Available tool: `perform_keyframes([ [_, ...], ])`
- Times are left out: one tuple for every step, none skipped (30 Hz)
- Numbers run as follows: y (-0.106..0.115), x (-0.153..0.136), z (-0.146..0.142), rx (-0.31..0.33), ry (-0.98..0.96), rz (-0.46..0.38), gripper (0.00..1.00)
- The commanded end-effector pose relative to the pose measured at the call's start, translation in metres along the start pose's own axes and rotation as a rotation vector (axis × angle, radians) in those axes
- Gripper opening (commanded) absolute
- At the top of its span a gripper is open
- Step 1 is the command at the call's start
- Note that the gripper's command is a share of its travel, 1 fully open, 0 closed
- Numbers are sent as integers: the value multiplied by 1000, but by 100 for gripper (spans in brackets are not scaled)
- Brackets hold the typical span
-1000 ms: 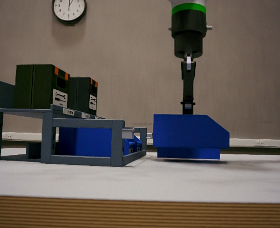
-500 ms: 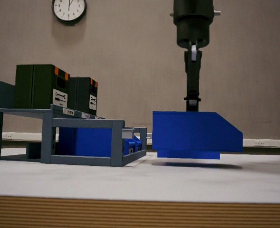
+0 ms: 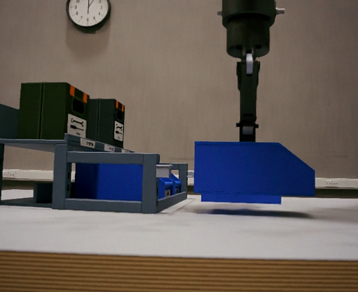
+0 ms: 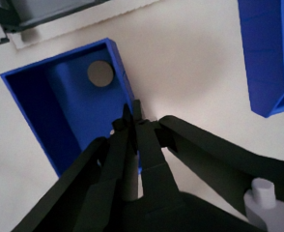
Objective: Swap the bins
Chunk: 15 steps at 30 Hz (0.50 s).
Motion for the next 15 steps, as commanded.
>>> perform_keyframes([
  [1,1,0,0,0,1,10],
  [1,1,0,0,0,1,10],
  [1,1,0,0,0,1,10],
  [1,1,0,0,0,1,10],
  [1,3,0,0,0,1,10],
  [1,5,-1,0,0,1,10],
  [1,9,-1,0,0,1,10],
  [1,13,-2,0,0,1,10],
  [1,18,-2,0,0,1,10],
  [1,23,-3,0,0,1,10],
  [1,28,-3,0,0,1,10],
  [1,32,-4,0,0,1,10],
  [1,32,-4,0,0,1,10],
  [1,32,-4,0,0,1,10],
  [1,35,-4,0,0,1,10],
])
Point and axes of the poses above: the point where the finger pads meet when closed, its own y axis back along the fingers, its own z axis across the jaws, x = y × z, the point moved 7 cm from there along y, back along the fingers, and after that the axes turned 7 degrees about -y, right-handed, at the moved point
